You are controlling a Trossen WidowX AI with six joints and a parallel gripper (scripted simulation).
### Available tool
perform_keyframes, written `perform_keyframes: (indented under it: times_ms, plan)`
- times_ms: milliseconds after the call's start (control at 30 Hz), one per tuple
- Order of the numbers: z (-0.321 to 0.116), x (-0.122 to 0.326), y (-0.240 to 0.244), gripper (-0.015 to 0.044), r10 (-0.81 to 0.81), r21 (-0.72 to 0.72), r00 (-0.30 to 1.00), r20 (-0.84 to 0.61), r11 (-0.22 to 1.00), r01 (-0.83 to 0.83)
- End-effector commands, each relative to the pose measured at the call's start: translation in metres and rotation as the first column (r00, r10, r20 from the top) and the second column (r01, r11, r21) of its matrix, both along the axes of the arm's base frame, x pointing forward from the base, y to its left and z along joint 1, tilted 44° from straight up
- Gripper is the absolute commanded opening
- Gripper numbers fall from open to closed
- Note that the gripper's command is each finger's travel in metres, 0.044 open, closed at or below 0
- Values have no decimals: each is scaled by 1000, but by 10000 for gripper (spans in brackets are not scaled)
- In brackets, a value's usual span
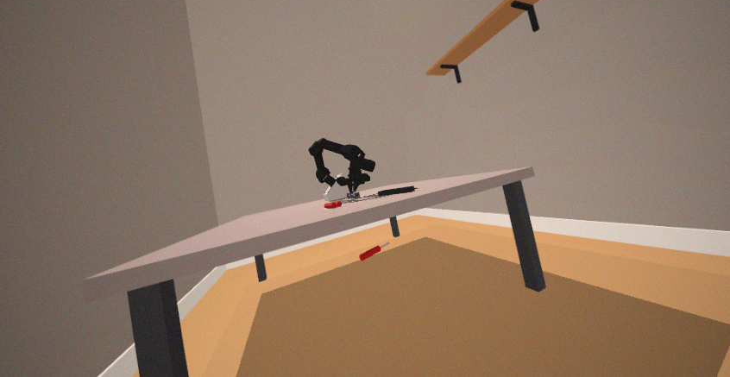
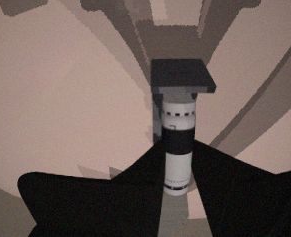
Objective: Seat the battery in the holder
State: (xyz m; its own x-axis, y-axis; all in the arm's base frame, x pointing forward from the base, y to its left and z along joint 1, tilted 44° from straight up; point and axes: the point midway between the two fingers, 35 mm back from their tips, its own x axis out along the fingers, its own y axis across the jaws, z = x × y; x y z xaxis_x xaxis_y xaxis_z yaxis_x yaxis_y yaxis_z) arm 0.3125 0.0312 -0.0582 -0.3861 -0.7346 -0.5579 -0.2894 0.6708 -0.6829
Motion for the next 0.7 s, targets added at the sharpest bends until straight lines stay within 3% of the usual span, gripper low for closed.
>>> perform_keyframes:
  times_ms: [0,667]
  plan:
    - [-3,3,0,59,-4,0,1000,2,1000,4]
    - [-6,5,-1,59,31,23,999,38,999,-31]
